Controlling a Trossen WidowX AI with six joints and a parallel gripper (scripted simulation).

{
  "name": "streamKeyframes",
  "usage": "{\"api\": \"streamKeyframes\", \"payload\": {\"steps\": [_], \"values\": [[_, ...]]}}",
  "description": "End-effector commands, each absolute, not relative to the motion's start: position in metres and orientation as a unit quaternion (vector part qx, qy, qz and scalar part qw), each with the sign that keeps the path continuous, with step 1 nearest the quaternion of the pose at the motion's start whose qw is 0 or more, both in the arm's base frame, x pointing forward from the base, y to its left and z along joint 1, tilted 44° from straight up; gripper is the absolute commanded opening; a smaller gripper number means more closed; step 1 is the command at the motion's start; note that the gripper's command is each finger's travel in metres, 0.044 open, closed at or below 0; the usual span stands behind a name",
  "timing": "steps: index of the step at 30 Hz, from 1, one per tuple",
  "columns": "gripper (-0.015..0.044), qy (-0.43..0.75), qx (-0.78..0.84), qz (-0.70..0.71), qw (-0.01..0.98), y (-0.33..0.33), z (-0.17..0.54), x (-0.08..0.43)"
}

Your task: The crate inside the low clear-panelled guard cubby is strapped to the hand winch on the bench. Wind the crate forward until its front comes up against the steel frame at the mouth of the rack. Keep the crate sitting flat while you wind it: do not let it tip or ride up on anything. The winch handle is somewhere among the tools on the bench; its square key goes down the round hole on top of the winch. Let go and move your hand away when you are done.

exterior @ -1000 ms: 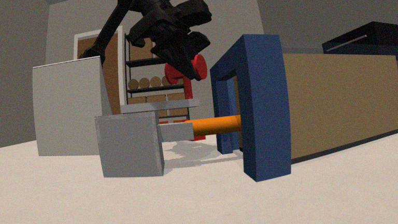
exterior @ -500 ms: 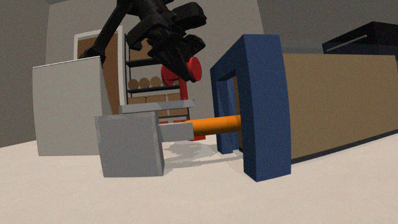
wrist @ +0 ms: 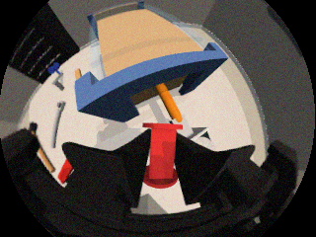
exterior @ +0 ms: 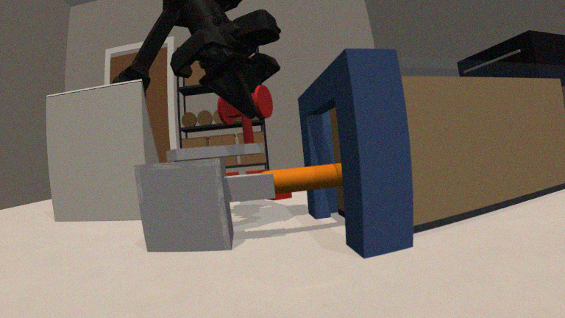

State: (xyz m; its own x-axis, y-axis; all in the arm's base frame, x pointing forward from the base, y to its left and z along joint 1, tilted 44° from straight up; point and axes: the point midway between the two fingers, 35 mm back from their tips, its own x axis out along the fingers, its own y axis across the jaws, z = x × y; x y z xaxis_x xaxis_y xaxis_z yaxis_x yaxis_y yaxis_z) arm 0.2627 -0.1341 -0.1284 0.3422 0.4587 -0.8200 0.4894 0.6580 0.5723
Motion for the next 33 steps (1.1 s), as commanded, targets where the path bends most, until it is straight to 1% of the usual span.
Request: {"api": "streamKeyframes", "payload": {"steps": [1,33], "values": [[0.0,0.578,0.421,-0.009,0.699,-0.126,-0.124,0.252],[0.0,0.579,0.421,-0.01,0.698,-0.111,-0.109,0.211]]}}
